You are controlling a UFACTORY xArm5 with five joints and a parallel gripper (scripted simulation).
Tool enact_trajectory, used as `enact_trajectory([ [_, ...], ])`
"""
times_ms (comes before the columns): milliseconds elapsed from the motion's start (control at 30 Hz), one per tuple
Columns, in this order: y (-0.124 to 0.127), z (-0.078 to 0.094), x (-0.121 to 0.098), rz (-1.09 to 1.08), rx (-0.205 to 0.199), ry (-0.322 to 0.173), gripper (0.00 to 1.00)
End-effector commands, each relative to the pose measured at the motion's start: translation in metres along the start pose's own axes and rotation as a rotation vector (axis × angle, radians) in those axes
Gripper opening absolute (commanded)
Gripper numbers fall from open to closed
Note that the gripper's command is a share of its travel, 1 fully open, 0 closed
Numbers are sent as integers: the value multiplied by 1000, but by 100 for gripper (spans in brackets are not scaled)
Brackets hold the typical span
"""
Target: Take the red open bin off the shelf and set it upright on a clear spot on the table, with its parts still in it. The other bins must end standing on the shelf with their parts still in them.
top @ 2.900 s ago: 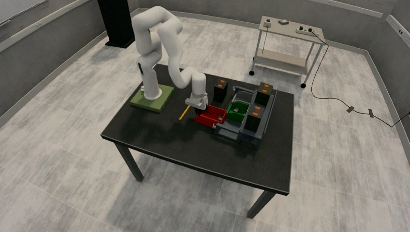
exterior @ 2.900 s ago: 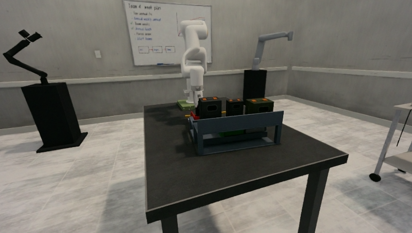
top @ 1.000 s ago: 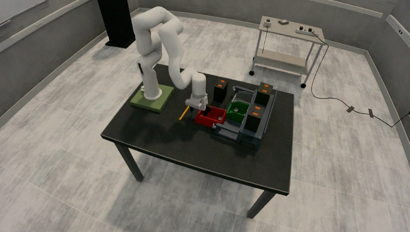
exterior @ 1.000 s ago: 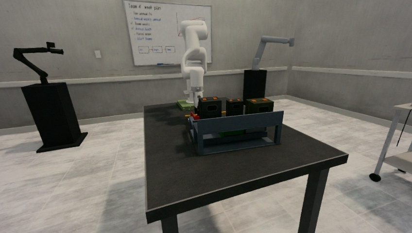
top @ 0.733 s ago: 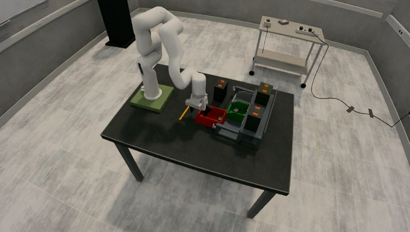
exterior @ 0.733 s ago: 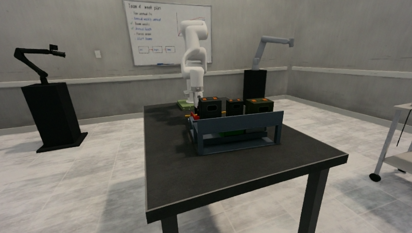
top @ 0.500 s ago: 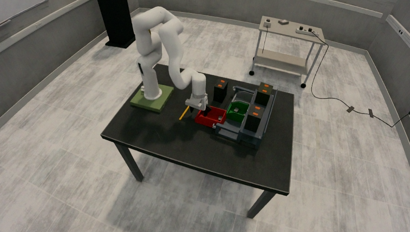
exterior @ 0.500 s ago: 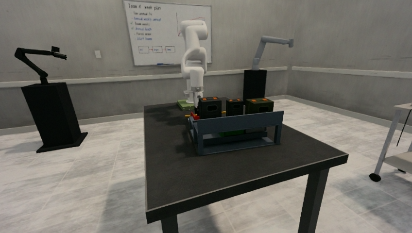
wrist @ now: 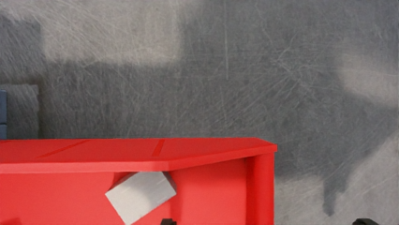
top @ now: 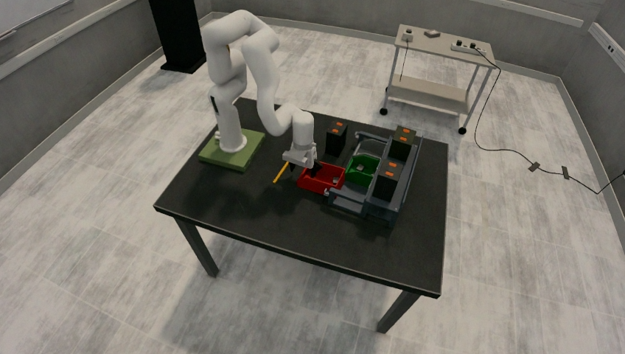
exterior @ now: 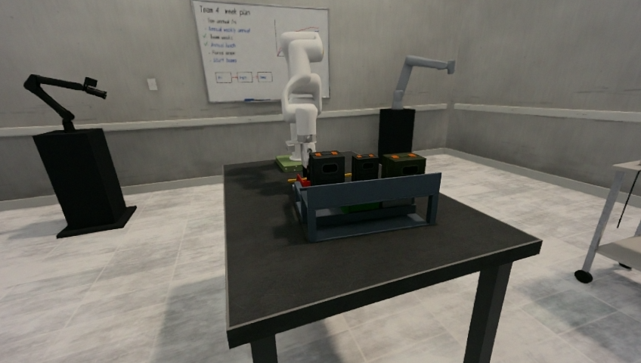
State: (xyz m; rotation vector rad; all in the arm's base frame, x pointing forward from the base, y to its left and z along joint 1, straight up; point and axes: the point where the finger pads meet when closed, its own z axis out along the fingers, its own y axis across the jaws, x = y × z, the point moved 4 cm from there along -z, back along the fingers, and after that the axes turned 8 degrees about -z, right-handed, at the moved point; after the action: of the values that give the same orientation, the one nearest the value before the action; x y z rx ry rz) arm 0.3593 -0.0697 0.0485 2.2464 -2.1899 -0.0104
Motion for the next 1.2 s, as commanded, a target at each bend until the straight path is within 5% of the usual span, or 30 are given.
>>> enact_trajectory([
  [0,-1,-9,0,0,4,2,100],
  [933,-1,-69,0,0,4,2,100],
  [1167,-1,-71,0,0,4,2,100],
])
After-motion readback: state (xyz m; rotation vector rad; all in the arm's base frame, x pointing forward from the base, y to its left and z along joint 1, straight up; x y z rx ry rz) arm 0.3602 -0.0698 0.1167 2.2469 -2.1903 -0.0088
